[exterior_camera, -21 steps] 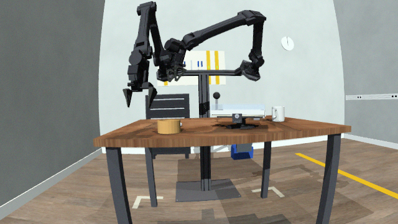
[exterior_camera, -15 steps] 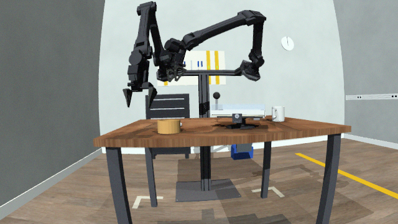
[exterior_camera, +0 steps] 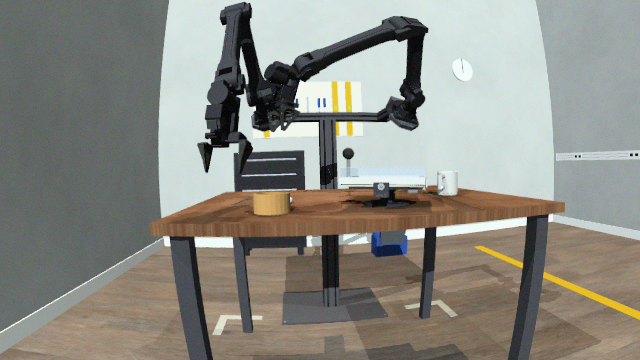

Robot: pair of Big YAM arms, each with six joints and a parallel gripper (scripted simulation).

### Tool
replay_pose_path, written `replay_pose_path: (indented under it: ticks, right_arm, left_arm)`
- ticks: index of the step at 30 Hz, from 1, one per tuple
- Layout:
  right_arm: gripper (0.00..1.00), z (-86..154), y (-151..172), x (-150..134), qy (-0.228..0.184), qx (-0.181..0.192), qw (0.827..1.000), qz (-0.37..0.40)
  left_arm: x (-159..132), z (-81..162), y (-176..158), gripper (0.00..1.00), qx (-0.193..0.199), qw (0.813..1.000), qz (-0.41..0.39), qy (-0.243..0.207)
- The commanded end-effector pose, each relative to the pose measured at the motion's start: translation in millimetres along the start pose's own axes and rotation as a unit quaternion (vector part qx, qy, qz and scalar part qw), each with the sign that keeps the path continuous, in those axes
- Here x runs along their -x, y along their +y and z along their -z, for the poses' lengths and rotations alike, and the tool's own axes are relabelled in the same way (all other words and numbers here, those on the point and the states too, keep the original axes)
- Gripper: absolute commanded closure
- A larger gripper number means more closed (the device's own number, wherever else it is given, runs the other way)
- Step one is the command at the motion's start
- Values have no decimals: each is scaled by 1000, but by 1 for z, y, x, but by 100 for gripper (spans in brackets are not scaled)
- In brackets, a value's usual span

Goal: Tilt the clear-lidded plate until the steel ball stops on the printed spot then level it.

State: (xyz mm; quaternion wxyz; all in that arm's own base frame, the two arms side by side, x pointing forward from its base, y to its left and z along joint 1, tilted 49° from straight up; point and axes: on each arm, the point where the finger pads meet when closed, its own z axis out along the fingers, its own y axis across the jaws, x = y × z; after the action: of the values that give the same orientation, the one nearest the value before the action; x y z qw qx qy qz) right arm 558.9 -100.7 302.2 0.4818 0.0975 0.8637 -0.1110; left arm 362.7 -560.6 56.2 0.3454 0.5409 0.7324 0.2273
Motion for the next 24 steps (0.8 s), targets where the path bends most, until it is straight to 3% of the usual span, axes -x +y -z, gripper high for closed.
replay_pose_path:
  ticks: [1, 13, 24]
  right_arm:
    - [0, 3, -1, 5, -5, -1, 1000, -1]
    - [0, 5, -27, 10, -14, -17, 1000, -15]
    - [0, 19, -113, 25, -42, -76, 995, -56]
  left_arm:
    - [11, 7, 4, 0, 2, 1000, 6, -11]
    - [11, 7, 4, 0, 2, 1000, 6, -11]
    - [11, 7, 4, 0, 2, 1000, 6, -11]
